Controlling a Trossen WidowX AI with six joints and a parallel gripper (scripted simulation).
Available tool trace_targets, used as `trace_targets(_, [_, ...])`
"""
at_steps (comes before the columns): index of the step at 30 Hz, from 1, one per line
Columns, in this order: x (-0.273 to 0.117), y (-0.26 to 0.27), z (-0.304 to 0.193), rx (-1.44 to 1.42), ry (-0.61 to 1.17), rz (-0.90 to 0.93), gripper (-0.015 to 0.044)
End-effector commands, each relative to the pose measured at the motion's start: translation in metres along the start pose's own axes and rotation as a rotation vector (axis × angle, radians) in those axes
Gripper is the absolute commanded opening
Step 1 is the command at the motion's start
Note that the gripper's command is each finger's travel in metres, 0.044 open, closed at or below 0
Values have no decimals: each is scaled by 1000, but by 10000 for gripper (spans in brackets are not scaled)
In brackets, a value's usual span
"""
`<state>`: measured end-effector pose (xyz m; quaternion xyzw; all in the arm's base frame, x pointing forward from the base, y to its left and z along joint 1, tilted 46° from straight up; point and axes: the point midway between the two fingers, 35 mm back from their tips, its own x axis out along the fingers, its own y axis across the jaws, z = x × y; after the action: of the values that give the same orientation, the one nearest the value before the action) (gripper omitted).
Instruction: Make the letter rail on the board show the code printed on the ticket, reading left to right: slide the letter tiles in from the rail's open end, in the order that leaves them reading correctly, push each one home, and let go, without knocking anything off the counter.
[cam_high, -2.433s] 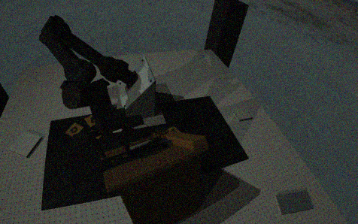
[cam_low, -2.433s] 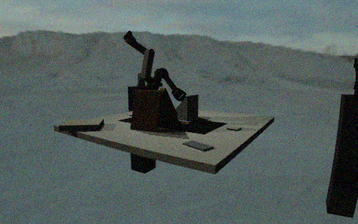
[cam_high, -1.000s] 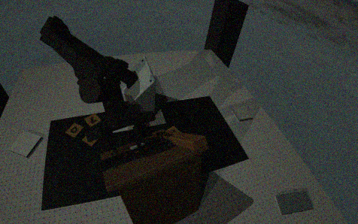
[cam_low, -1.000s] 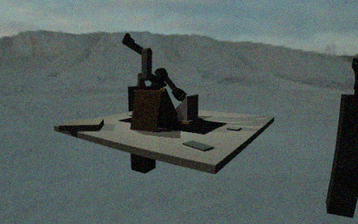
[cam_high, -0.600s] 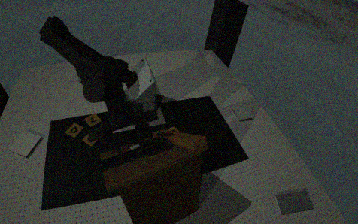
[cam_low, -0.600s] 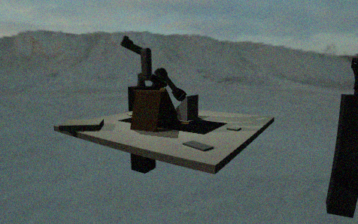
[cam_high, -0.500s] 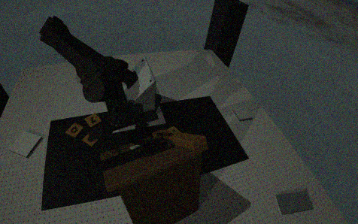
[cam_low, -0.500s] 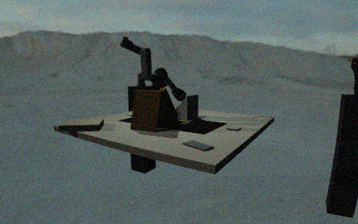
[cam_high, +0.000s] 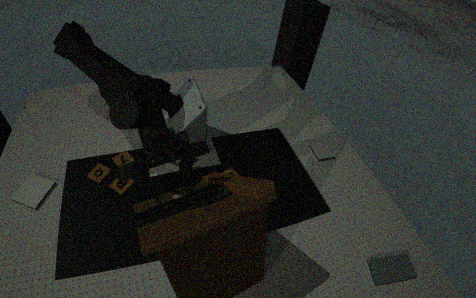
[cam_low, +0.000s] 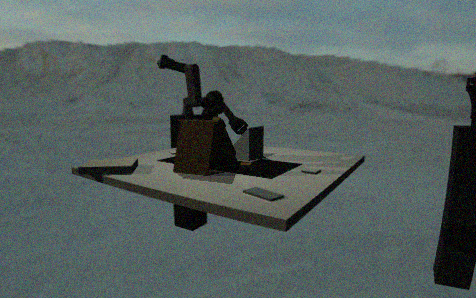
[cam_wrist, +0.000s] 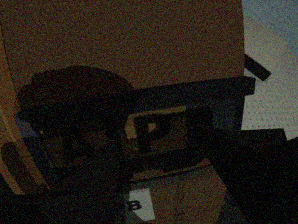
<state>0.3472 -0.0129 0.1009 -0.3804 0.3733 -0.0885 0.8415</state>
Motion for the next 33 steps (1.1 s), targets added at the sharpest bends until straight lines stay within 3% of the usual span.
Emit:
trace_targets(1, [-5,-1,-1,2,4,-2,295])
trace_targets(33, [-30,2,0,2,5,-1,295])
